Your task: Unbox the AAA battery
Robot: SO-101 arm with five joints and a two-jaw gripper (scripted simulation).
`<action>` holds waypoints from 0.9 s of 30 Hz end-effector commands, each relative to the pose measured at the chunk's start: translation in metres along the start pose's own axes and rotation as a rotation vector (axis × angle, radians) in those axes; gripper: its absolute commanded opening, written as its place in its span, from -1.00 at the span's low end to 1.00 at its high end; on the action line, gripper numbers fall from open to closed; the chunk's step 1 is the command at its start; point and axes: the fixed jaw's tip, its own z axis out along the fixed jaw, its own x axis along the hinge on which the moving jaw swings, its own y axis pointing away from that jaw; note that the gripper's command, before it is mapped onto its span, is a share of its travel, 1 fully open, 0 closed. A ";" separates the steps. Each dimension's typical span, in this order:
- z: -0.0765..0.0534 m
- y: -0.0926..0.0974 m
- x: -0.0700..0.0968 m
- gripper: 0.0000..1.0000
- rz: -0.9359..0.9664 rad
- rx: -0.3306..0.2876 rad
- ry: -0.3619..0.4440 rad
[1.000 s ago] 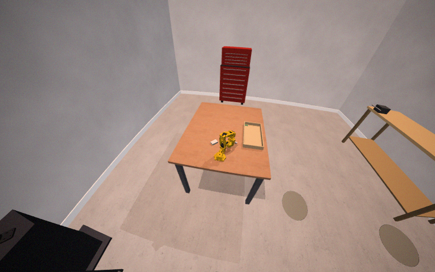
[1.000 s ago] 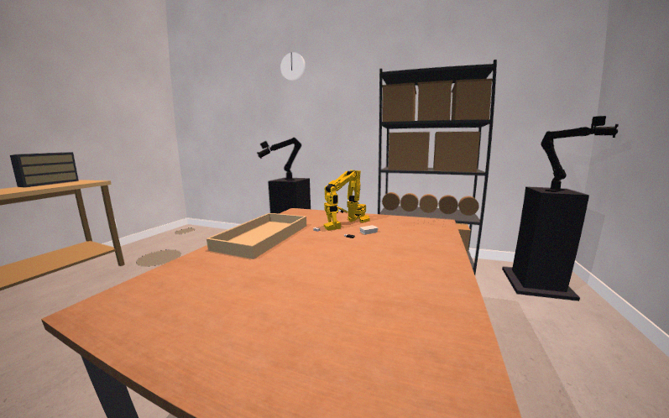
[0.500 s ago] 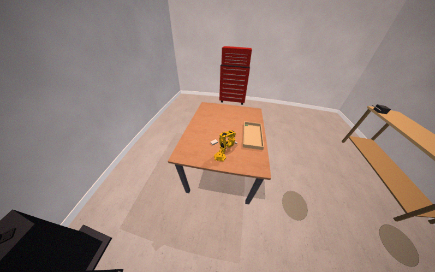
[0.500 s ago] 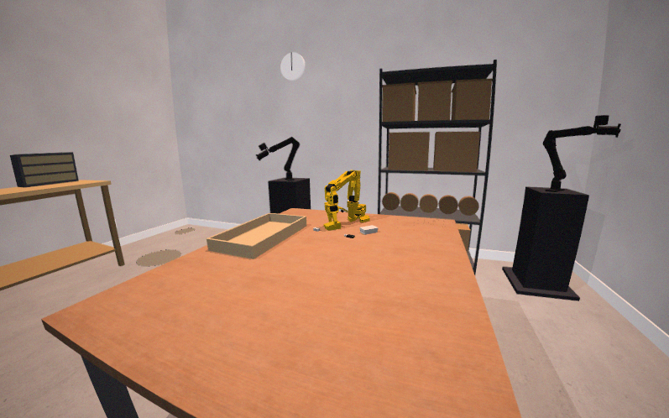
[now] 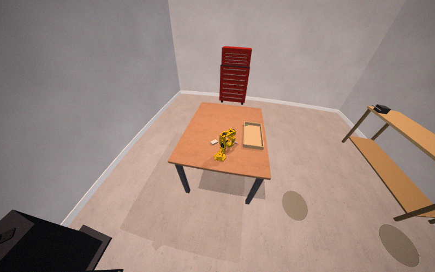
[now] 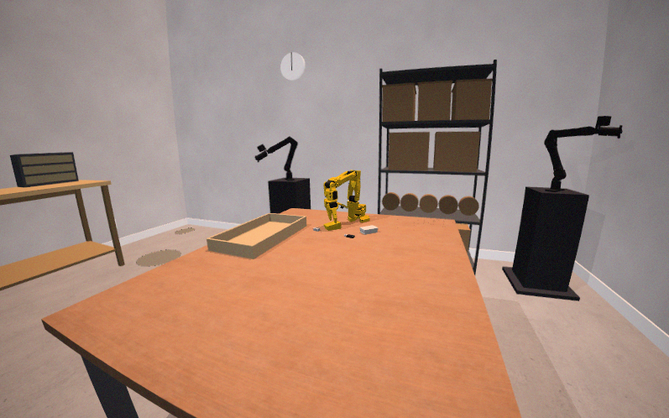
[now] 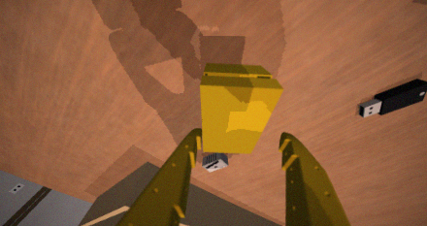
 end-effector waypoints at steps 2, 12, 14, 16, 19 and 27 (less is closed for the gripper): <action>-0.019 -0.004 0.007 -0.39 0.002 0.017 0.059; -0.029 -0.005 0.006 -0.39 0.002 0.017 0.059; -0.030 -0.005 0.006 -0.39 0.002 0.017 0.059; -0.031 -0.005 0.006 -0.39 0.002 0.017 0.059; -0.031 -0.005 0.006 -0.39 0.002 0.017 0.059; -0.031 -0.005 0.006 -0.39 0.002 0.017 0.059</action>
